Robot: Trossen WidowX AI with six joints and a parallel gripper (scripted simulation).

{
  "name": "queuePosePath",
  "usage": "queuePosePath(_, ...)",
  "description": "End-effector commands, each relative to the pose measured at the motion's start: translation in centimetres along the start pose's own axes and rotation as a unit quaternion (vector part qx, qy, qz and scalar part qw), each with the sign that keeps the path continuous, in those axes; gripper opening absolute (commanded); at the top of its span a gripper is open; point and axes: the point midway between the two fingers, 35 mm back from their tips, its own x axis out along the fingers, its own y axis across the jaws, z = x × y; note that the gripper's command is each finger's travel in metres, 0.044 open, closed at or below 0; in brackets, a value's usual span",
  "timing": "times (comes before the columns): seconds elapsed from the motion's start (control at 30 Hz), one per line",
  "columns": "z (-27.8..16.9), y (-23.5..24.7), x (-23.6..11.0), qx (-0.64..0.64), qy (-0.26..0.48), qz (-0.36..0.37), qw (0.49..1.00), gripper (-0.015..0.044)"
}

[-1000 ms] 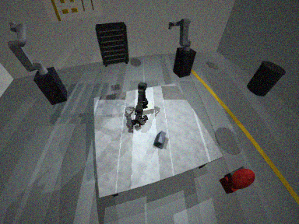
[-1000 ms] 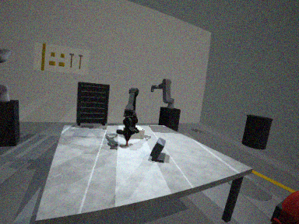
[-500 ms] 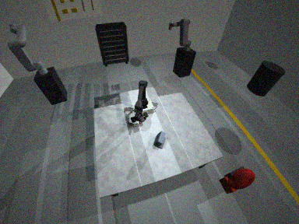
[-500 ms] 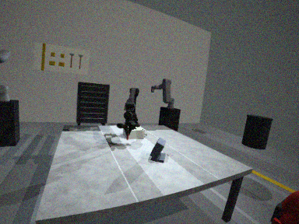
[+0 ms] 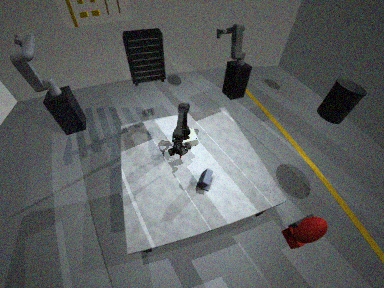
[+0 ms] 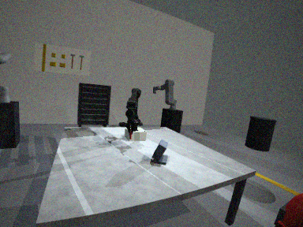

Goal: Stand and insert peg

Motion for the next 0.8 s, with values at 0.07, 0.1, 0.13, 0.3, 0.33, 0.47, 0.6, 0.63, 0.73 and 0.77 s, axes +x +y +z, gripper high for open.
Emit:
queuePosePath(0.07,1.1,0.0,0.1,0.024,-0.018,0.021,0.999,0.0)
queuePosePath(0.1,1.2,0.0,0.1,0.029,-0.021,0.025,0.999,0.0)
queuePosePath(0.13,1.4,0.0,0.2,0.033,-0.023,0.029,0.999,0.0)
queuePosePath(0.3,2.1,0.2,0.4,0.055,-0.036,0.05,0.997,0.0)
queuePosePath(0.33,2.3,0.2,0.4,0.06,-0.039,0.054,0.996,0.0)
queuePosePath(0.47,2.9,0.2,0.5,0.077,-0.049,0.071,0.993,0.0)
queuePosePath(0.6,3.5,0.3,0.6,0.095,-0.058,0.088,0.99,0.0)
queuePosePath(0.63,3.6,0.3,0.7,0.099,-0.06,0.092,0.989,0.0)
queuePosePath(0.73,4.1,0.4,0.7,0.112,-0.067,0.105,0.986,0.0)
queuePosePath(0.77,4.3,0.4,0.8,0.116,-0.069,0.11,0.985,0.0)
